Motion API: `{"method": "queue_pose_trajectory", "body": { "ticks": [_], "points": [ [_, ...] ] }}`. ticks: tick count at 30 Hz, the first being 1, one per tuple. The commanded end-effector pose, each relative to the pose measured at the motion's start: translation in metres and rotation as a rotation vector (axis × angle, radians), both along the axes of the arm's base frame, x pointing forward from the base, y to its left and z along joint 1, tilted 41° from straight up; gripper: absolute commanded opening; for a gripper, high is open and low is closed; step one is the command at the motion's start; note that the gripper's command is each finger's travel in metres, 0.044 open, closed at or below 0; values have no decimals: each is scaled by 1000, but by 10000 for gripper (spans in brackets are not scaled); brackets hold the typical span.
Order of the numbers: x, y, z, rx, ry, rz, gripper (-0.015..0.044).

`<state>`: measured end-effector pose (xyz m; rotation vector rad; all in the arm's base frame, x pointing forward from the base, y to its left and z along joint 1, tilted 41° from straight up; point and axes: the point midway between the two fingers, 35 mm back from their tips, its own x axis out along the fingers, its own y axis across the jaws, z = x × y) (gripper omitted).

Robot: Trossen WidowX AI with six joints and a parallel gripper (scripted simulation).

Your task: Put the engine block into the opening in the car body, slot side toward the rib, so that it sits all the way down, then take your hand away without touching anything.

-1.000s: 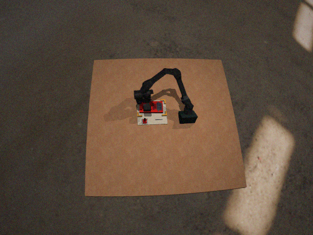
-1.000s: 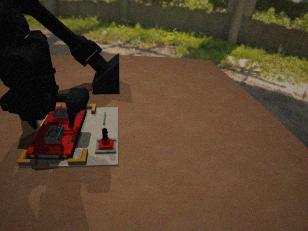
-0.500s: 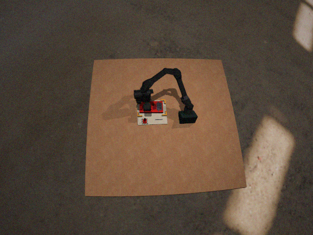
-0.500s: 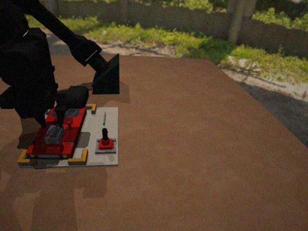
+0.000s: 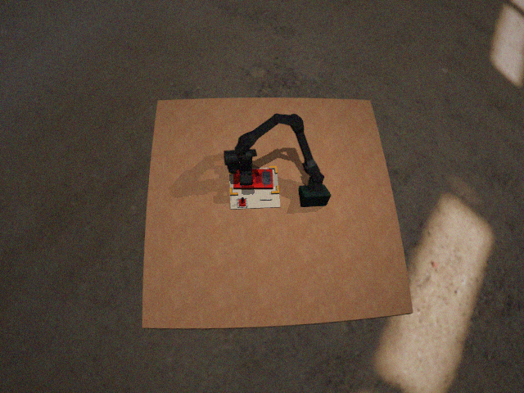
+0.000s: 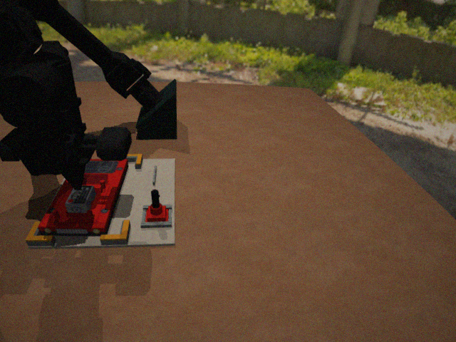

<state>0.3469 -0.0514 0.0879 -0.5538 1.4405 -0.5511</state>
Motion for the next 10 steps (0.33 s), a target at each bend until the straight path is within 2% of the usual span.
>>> {"method": "queue_pose_trajectory", "body": {
  "ticks": [1,8,10],
  "points": [
    [0,0,1,-3,-4,-3,0],
    [0,0,1,-3,-4,-3,0],
    [0,0,1,-3,-4,-3,53]
  ]
}}
